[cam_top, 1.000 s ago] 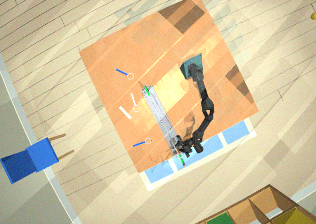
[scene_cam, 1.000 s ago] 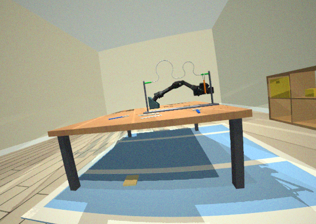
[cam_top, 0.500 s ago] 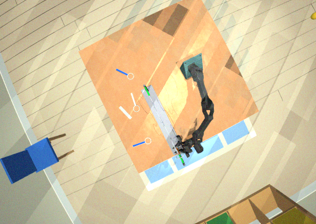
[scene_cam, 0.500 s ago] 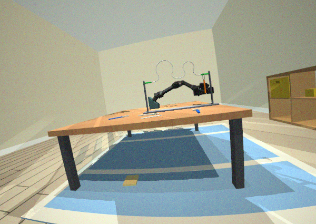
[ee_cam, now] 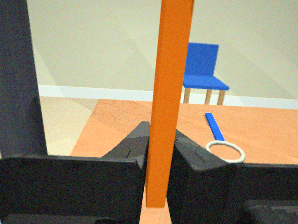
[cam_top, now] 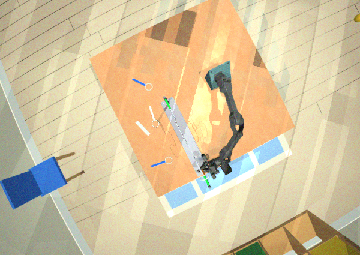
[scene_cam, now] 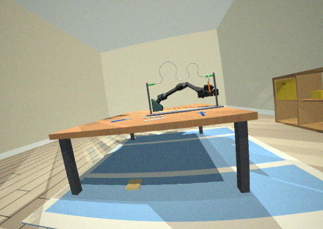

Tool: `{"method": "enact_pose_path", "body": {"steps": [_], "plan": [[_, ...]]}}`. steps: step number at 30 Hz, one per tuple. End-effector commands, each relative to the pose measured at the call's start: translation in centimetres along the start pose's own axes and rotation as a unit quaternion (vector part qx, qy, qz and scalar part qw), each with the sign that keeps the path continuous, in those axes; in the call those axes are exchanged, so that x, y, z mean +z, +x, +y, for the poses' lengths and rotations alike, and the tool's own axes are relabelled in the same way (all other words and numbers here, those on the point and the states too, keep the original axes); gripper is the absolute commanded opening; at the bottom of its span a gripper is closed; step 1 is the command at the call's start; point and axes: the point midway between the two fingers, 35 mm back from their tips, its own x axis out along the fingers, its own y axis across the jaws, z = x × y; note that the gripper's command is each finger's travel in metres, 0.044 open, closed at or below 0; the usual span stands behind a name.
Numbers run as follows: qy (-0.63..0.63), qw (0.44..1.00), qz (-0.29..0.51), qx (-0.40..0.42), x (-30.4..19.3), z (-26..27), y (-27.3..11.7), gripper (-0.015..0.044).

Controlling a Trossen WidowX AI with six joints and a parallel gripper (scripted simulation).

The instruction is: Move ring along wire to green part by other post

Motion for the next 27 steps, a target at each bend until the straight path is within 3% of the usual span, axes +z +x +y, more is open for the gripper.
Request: {"method": "enact_pose_path", "body": {"steps": [1,27], "plan": [[0.001,1.0,0.0,0.0,0.0,0.0,0.0,-0.015],[-0.002,1.0,0.0,0.001,1.9,-0.1,0.0,-0.015]]}}
